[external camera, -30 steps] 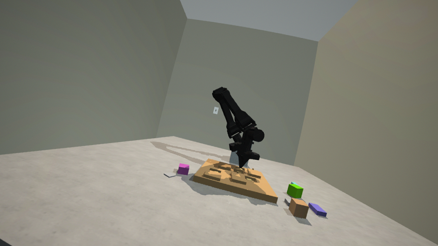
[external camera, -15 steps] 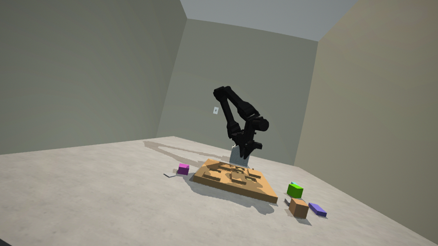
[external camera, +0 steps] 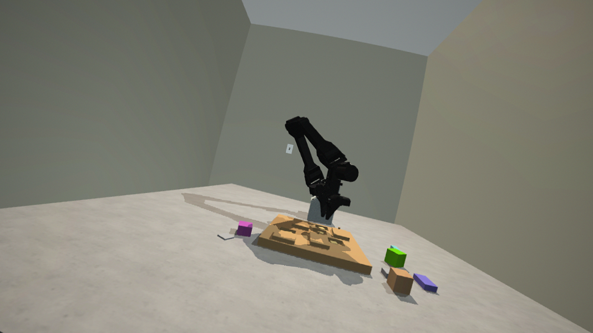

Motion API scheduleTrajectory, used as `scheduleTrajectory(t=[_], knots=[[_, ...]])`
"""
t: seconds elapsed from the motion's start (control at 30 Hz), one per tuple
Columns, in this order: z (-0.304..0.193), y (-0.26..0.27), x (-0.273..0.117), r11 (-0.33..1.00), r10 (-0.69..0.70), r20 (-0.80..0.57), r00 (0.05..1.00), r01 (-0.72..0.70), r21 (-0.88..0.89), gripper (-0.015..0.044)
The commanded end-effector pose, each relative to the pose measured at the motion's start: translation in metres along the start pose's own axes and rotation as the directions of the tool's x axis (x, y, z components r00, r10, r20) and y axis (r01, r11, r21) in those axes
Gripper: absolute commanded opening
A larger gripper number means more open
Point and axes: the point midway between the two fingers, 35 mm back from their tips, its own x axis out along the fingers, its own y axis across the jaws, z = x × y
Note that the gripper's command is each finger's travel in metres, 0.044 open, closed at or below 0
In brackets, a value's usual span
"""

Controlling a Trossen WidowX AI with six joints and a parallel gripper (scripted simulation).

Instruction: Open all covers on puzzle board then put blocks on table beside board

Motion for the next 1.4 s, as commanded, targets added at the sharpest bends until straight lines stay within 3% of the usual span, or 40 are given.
scheduleTrajectory(t=[0.0,1.37], knots=[[-0.001,-0.002,0.01,1.0,-0.007,0.004,1.0,0.007,-0.006,0.0144],[0.001,-0.002,0.03,1.0,-0.008,0.005,1.0,0.008,-0.006,0.0144]])
